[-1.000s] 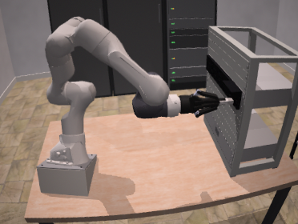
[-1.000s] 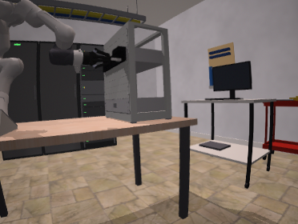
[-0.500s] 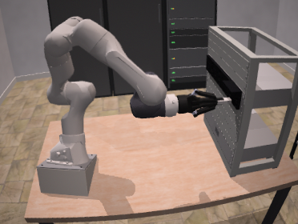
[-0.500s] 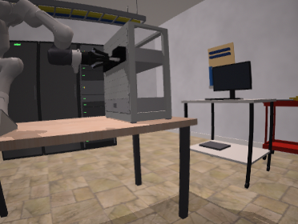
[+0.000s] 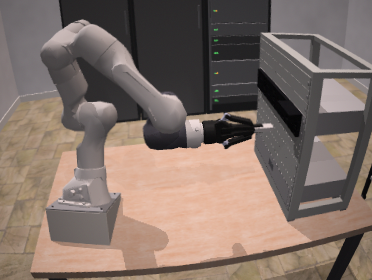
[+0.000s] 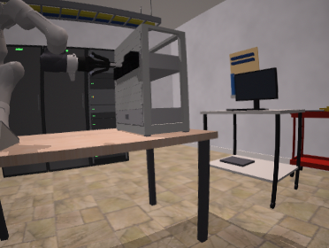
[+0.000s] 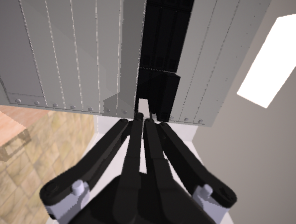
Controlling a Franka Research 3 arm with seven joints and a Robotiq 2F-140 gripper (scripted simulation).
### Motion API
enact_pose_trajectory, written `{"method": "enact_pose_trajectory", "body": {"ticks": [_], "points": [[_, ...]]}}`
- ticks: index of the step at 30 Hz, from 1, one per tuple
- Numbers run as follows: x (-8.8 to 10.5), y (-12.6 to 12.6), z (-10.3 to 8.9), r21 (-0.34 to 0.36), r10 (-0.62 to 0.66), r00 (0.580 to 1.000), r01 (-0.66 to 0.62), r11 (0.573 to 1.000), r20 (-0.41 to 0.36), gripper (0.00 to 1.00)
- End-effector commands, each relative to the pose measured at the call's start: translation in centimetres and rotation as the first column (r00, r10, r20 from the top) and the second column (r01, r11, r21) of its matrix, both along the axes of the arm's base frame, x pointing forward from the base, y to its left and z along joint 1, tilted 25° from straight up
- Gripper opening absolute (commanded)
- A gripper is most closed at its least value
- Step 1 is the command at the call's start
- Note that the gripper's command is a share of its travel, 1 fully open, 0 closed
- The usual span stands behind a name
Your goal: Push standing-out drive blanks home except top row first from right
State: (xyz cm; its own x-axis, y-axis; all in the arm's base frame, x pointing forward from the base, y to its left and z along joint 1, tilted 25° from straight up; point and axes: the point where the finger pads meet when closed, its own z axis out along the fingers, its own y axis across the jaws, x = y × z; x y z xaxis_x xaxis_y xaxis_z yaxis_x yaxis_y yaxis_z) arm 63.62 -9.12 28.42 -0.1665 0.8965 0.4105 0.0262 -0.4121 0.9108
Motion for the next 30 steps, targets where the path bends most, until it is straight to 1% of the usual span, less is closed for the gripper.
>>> {"method": "enact_pose_trajectory", "body": {"ticks": [1,8,30], "points": [[-0.45,0.16,0.25,0.008,0.007,1.0,-0.007,1.0,0.004,0.0],[-1.03,0.06,0.25,0.008,0.007,1.0,-0.007,1.0,0.005,0.0],[-1.04,0.06,0.25,0.008,0.007,1.0,-0.007,1.0,0.005,0.0]]}}
